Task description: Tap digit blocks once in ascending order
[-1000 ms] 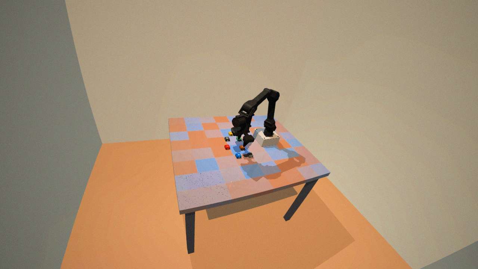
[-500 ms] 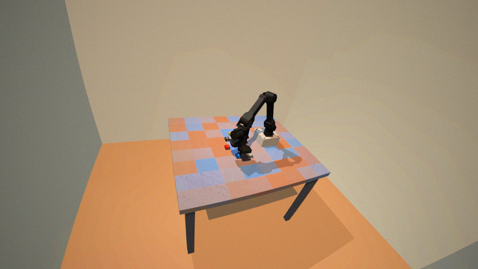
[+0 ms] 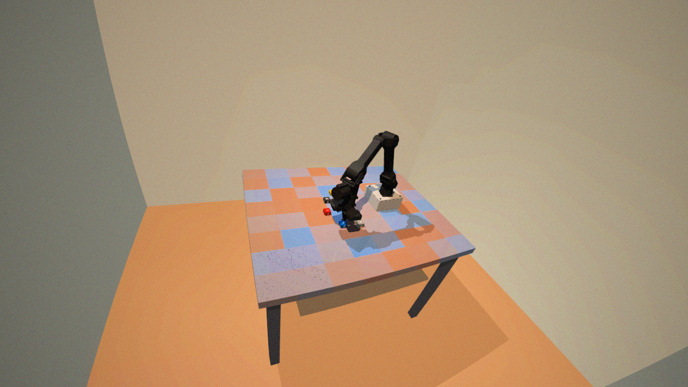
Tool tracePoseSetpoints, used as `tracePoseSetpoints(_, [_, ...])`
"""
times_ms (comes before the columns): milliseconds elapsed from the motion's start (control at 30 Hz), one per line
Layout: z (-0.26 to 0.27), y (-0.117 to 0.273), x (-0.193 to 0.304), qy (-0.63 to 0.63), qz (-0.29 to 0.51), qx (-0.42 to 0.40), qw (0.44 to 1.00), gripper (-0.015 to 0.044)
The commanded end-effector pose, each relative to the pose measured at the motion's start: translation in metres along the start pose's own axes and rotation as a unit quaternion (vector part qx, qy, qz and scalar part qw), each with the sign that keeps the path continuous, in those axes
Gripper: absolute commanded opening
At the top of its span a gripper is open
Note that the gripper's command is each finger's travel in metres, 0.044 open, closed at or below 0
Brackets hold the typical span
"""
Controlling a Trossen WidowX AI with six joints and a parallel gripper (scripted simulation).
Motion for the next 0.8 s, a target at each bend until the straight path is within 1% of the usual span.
tracePoseSetpoints(0, [-0.002, -0.007, 0.001, -0.002, 0.002, 0.005, 1.0, 0.002])
tracePoseSetpoints(500, [-0.003, -0.03, 0.002, -0.002, 0.002, 0.005, 1.0, 0.002])
tracePoseSetpoints(733, [-0.003, -0.03, 0.002, -0.002, 0.002, 0.005, 1.0, 0.002])
tracePoseSetpoints(767, [0.0, -0.024, 0.0, -0.002, 0.0, 0.0, 1.0, 0.002])
Point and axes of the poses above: the point midway between the two fingers, 35 mm back from their tips, its own y axis back along the fingers, its own z axis across the jaws, x = y × z, the point moved 1 cm from there along y, back along the fingers, and after that the axes turned 15 degrees about -y, right-handed, at the moved point
